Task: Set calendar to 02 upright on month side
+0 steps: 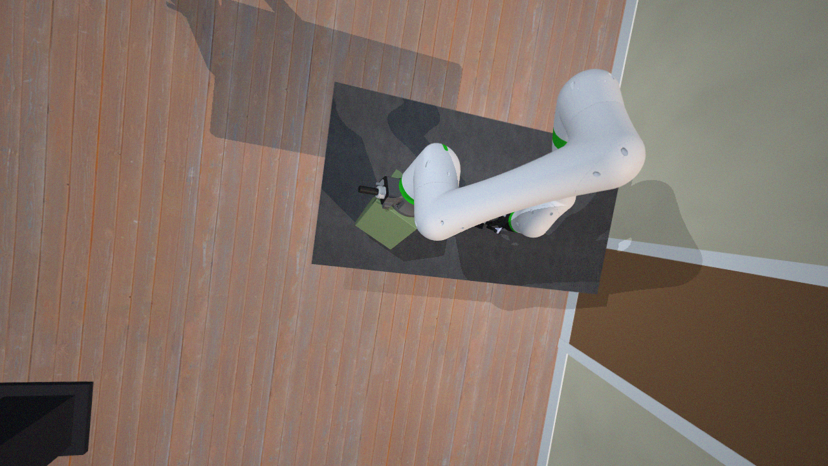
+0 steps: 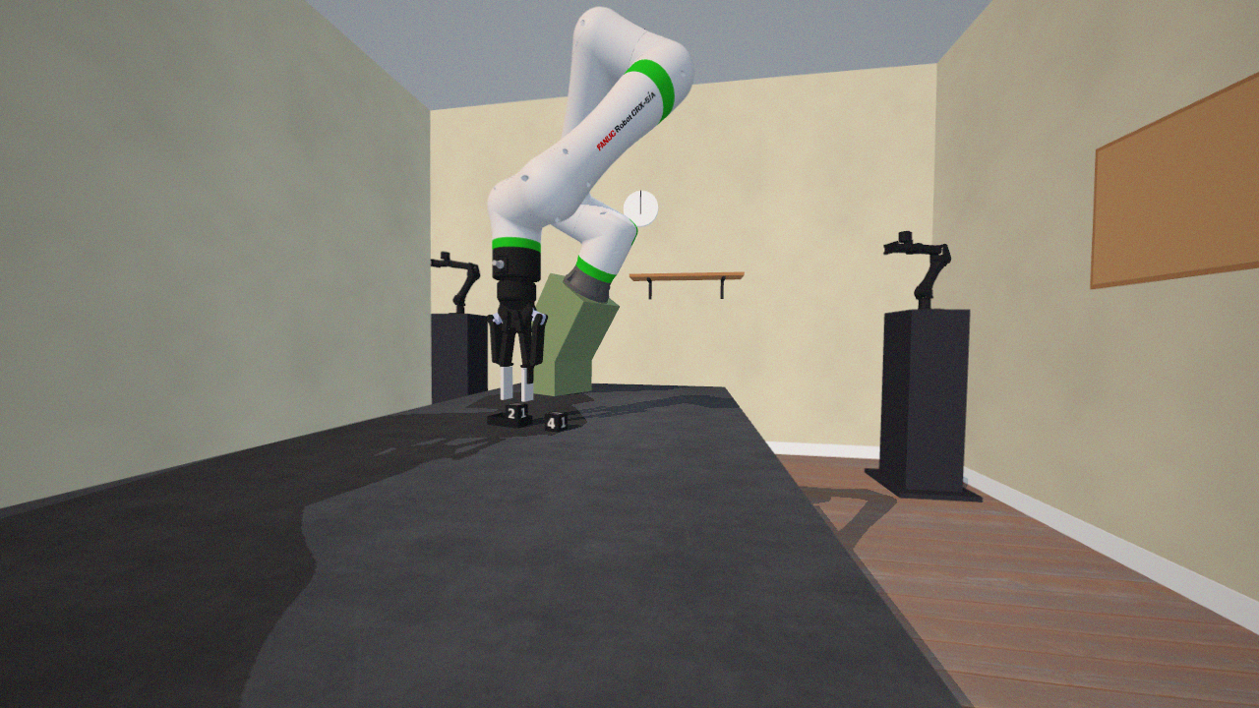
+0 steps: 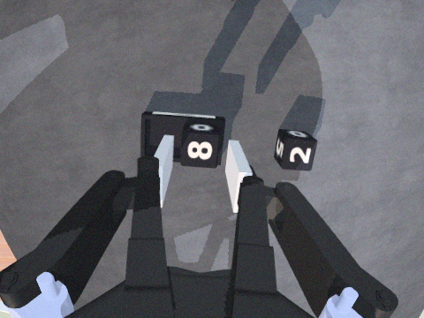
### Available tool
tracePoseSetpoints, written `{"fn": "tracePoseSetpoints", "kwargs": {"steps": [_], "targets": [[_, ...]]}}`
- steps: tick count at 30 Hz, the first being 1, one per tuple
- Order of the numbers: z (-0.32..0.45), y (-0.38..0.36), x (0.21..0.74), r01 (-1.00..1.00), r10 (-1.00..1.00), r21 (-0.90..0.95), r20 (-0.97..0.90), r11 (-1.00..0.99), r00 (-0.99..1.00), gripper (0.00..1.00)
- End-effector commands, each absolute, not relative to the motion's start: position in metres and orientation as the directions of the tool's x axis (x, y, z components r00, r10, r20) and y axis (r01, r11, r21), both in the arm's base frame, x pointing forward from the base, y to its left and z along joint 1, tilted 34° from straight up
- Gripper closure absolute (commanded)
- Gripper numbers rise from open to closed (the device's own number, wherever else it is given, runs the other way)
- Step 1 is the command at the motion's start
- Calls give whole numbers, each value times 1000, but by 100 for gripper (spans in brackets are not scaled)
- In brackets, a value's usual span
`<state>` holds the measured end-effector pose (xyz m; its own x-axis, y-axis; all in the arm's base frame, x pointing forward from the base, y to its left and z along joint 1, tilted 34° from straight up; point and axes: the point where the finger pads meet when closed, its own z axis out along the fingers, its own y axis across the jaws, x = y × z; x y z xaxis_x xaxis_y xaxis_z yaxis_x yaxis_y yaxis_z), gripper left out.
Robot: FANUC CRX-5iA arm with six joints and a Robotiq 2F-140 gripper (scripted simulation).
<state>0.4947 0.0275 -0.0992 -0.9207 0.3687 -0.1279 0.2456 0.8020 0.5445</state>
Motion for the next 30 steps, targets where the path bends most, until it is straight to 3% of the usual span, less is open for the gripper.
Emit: {"fn": "tracePoseSetpoints", "kwargs": {"steps": [1,30], "targets": [[-99,27,495,246,369,544,-128,802,-921,71],[-112,34,499,246,369,544,-128,802,-921,71]]}}
